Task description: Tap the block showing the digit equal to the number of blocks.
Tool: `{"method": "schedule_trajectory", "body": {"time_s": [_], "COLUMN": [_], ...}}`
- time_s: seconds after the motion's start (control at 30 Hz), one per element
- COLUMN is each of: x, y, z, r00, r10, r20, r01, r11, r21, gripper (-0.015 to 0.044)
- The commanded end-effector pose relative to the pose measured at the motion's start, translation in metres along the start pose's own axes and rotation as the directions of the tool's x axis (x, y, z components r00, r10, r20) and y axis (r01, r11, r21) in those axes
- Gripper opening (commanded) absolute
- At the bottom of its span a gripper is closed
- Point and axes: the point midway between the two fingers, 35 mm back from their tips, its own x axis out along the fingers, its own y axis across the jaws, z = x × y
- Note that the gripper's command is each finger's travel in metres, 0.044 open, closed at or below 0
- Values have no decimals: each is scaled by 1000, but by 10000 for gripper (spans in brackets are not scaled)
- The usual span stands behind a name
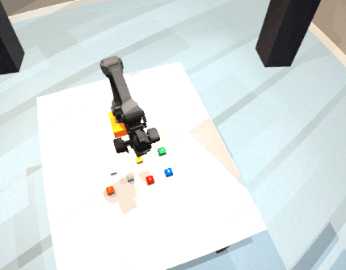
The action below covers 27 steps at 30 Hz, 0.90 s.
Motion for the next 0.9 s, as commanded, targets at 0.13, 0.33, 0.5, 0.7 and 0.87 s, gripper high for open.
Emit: {"method": "schedule_trajectory", "body": {"time_s": [0.13, 0.33, 0.5, 0.7, 0.87], "x": [2, 2, 2, 2, 2], "y": [7, 7, 7, 24, 84], "z": [-13, -13, -13, -10, -10], "r00": [1000, 1000, 1000, 1000, 1000], "r10": [-8, -8, -8, -8, -3], "r20": [4, 4, 4, 1, 1], "r01": [8, 8, 8, 8, 3], "r11": [1000, 1000, 1000, 1000, 1000], "r21": [19, 19, 19, 12, 13], "gripper": [400, 400, 400, 400, 400]}}
